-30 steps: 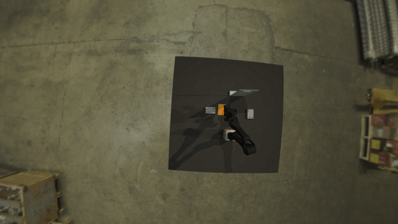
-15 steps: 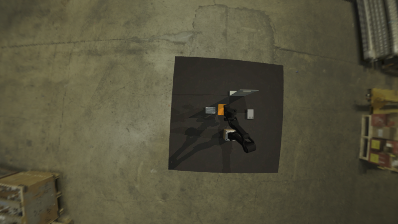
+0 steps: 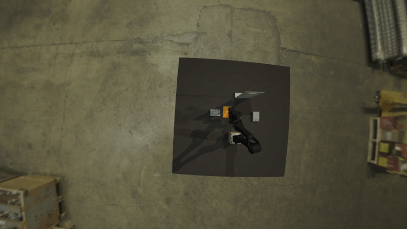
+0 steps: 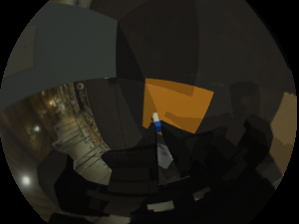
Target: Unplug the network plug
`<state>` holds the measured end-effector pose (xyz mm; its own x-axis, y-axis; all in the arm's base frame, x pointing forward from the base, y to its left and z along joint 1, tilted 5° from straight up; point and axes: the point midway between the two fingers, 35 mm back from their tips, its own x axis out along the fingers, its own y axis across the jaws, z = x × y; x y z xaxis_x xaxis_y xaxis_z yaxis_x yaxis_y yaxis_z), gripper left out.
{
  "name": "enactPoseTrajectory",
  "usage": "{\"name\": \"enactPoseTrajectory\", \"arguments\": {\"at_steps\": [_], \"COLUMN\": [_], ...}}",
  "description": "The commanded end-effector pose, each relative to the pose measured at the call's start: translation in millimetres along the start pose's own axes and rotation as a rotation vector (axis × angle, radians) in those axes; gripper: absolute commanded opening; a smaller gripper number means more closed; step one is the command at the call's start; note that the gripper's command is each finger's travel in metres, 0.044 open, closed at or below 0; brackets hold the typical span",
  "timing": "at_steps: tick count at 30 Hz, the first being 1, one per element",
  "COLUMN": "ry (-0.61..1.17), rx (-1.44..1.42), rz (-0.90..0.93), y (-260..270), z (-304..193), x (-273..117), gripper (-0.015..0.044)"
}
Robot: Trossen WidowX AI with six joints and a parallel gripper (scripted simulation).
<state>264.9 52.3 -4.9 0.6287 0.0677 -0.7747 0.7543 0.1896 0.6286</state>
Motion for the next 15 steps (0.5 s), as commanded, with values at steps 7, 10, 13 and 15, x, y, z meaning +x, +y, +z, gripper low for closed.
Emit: {"name": "enactPoseTrajectory", "arguments": {"at_steps": [7,10,13,15], "ry": [0.003,0.003,0.003,0.003], "rx": [-0.004,-0.004,-0.004,-0.004], "rz": [-0.004,-0.004,-0.004,-0.004], "y": [-7.5,-9.2,-11.0,-12.2], "z": [-0.3,-0.3,-0.2,-0.2], "x": [6.0,7.6,9.2,10.2], "gripper": [0.0000,0.0000,0.0000,0.0000]}}
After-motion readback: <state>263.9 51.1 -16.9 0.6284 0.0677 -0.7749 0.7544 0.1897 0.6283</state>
